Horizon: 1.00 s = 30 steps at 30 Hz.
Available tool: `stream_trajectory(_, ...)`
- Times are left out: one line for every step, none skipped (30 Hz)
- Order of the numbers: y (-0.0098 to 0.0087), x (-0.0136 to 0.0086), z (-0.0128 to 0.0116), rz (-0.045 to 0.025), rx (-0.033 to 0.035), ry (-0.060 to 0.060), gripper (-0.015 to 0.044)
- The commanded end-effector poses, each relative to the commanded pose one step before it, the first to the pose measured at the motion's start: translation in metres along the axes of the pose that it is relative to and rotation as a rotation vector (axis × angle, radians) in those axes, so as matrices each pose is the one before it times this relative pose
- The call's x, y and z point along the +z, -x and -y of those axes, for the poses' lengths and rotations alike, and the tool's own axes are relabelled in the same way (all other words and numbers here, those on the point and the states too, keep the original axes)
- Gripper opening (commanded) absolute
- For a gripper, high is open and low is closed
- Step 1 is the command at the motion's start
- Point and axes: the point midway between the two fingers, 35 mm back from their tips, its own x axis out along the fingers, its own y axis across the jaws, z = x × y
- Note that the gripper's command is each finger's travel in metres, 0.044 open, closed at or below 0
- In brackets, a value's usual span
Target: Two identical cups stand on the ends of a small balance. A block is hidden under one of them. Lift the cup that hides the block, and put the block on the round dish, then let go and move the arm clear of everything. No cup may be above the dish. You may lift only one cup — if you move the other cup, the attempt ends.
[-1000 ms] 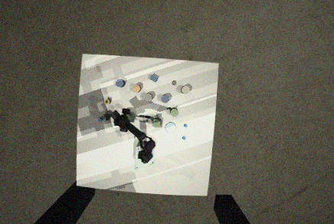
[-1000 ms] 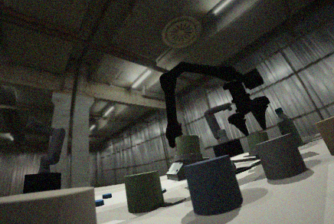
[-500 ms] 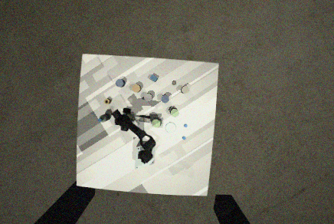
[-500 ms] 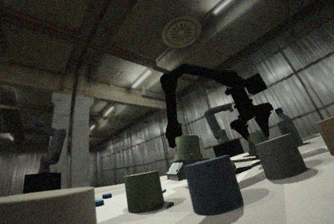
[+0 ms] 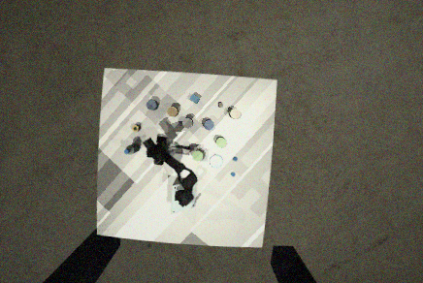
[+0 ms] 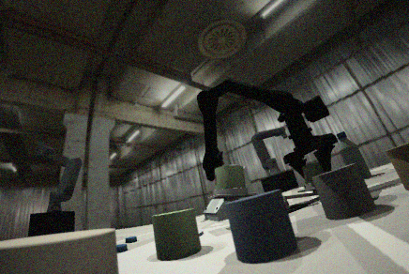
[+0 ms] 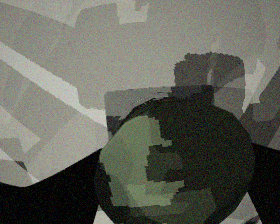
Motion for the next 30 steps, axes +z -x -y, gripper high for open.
stream_trajectory(-0.00379, -0.0004, -0.00217, -0.00727, 0.00296, 0.0111, 0.0374)
stream_trajectory(0.0, 0.0, 0.0, 0.0, 0.0, 0.0, 0.0368)
stream_trajectory(0.0, 0.0, 0.0, 0.0, 0.0, 0.0, 0.0361)
stream_trajectory(0.0, 0.0, 0.0, 0.0, 0.0, 0.0, 0.0354)
stream_trajectory(0.0, 0.0, 0.0, 0.0, 0.0, 0.0, 0.0348)
stream_trajectory(0.0, 0.0, 0.0, 0.0, 0.0, 0.0, 0.0341)
stream_trajectory(0.0, 0.0, 0.0, 0.0, 0.0, 0.0, 0.0334)
stream_trajectory(0.0, 0.0, 0.0, 0.0, 0.0, 0.0, 0.0327)
stream_trajectory(0.0, 0.0, 0.0, 0.0, 0.0, 0.0, 0.0321)
stream_trajectory(0.0, 0.0, 0.0, 0.0, 0.0, 0.0, 0.0314)
stream_trajectory(0.0, 0.0, 0.0, 0.0, 0.0, 0.0, 0.0308)
stream_trajectory(0.0, 0.0, 0.0, 0.0, 0.0, 0.0, 0.0281)
stream_trajectory(0.00019, 0.00003, 0.00004, 0.00004, 0.0, 0.0, 0.0255)
stream_trajectory(0.00039, 0.00006, 0.00008, 0.00007, -0.00001, 0.0, 0.0229)
stream_trajectory(0.00058, 0.00009, 0.00012, 0.00011, -0.00001, 0.0, 0.0202)
stream_trajectory(0.00078, 0.00012, 0.00015, 0.00014, -0.00001, 0.0, 0.0176)
stream_trajectory(0.00097, 0.00014, 0.00019, 0.00018, -0.00002, 0.0, 0.015)
stream_trajectory(0.00112, 0.00016, 0.00021, 0.0002, -0.00002, 0.0, 0.0124)
stream_trajectory(0.00117, 0.00017, 0.00022, 0.00021, -0.00002, 0.0, 0.0097)
stream_trajectory(0.00118, 0.00017, 0.00021, 0.0002, -0.00002, 0.0, 0.0071)
stream_trajectory(0.00118, 0.00016, 0.00021, 0.0002, -0.00002, 0.0, 0.0045)
stream_trajectory(0.00119, 0.00016, 0.00021, 0.0002, -0.00001, 0.0, 0.0019)
stream_trajectory(0.00119, 0.00016, 0.0002, 0.0002, -0.00001, 0.0, 0.0)
stream_trajectory(0.00119, 0.00016, 0.0002, 0.00019, -0.00001, 0.0, 0.0)
stream_trajectory(0.00119, 0.00015, 0.00019, 0.00019, -0.00001, 0.0, 0.0)
stream_trajectory(0.0012, 0.00015, 0.00019, 0.00019, -0.00001, 0.0, 0.0)
stream_trajectory(0.0012, 0.00015, 0.00018, 0.00018, -0.00001, 0.0, 0.0)
stream_trajectory(0.0012, 0.00014, 0.00018, 0.00018, -0.00001, 0.0, 0.0)
stream_trajectory(0.0012, 0.00014, 0.00017, 0.00018, -0.00001, 0.0, 0.0)
stream_trajectory(0.00121, 0.00014, 0.00017, 0.00017, -0.00001, 0.0, 0.0)
